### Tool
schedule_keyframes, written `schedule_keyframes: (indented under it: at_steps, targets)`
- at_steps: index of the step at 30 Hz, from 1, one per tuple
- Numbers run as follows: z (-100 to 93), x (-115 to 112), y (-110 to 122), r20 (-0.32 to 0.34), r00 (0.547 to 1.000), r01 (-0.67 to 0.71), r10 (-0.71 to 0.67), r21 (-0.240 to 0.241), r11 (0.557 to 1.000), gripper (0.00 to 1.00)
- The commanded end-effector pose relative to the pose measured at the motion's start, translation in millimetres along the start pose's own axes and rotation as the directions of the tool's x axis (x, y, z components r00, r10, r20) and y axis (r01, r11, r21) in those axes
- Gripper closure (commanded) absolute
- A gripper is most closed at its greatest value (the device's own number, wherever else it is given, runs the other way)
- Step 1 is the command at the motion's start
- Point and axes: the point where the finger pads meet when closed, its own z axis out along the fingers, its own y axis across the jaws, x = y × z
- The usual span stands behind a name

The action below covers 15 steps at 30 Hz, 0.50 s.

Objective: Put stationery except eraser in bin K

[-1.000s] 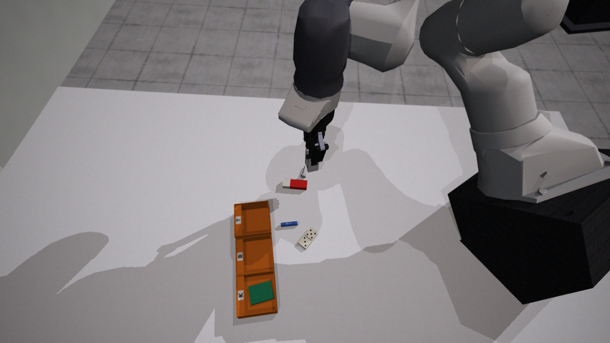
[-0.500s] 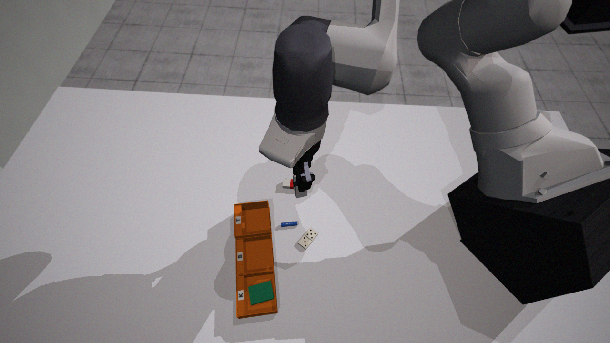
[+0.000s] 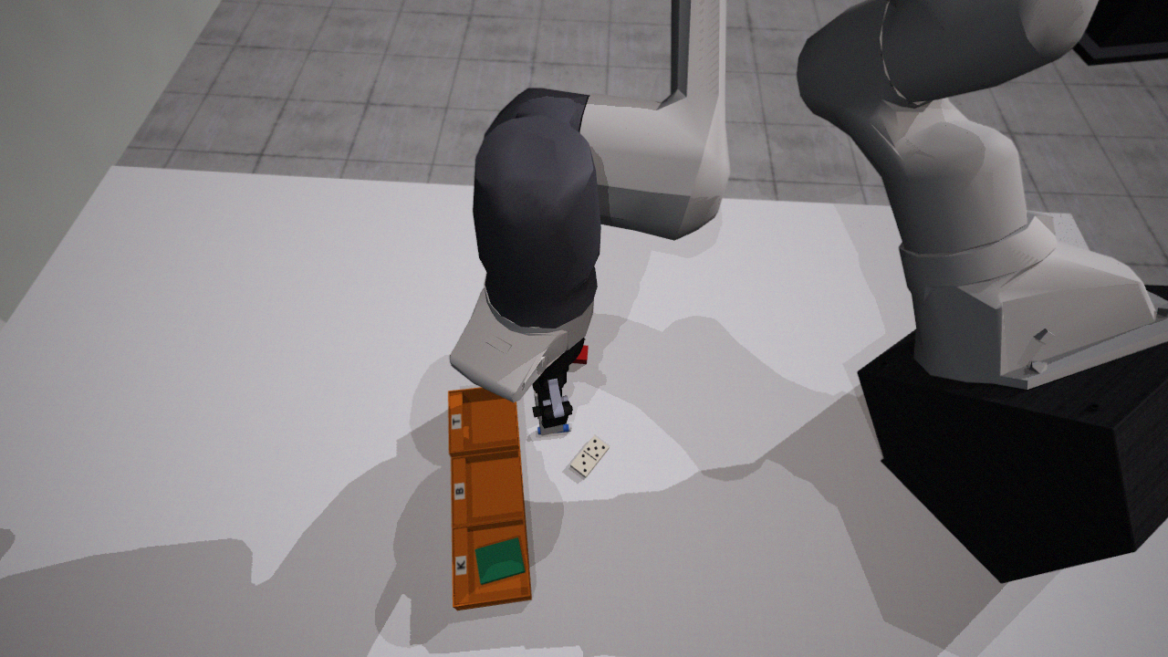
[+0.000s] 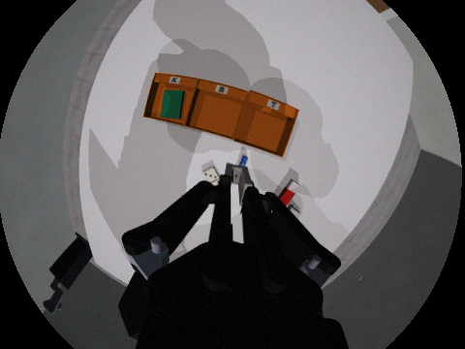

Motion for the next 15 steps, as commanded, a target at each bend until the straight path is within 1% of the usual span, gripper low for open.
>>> schedule_keyframes:
  at_steps: [1,8,10,13,15]
  targets:
    - [-0.1,10.5,-18.2,0.004,0.999,-0.05,0.05,-0.001,0.999,0.94]
    - [0.0,34.4,-52.7,0.004,0.999,-0.05,0.05,-0.001,0.999,0.94]
    - [0.0,34.4,-52.7,0.004,0.999,-0.05,0.05,-0.001,0.999,0.94]
    - [0.0,44.7,-67.5,0.004,0.999,-0.05,0.05,-0.001,0.999,0.94]
    - [0.1,51.5,-77.4,0.004,0.999,0.05,-0.05,0.0,0.999,0.94]
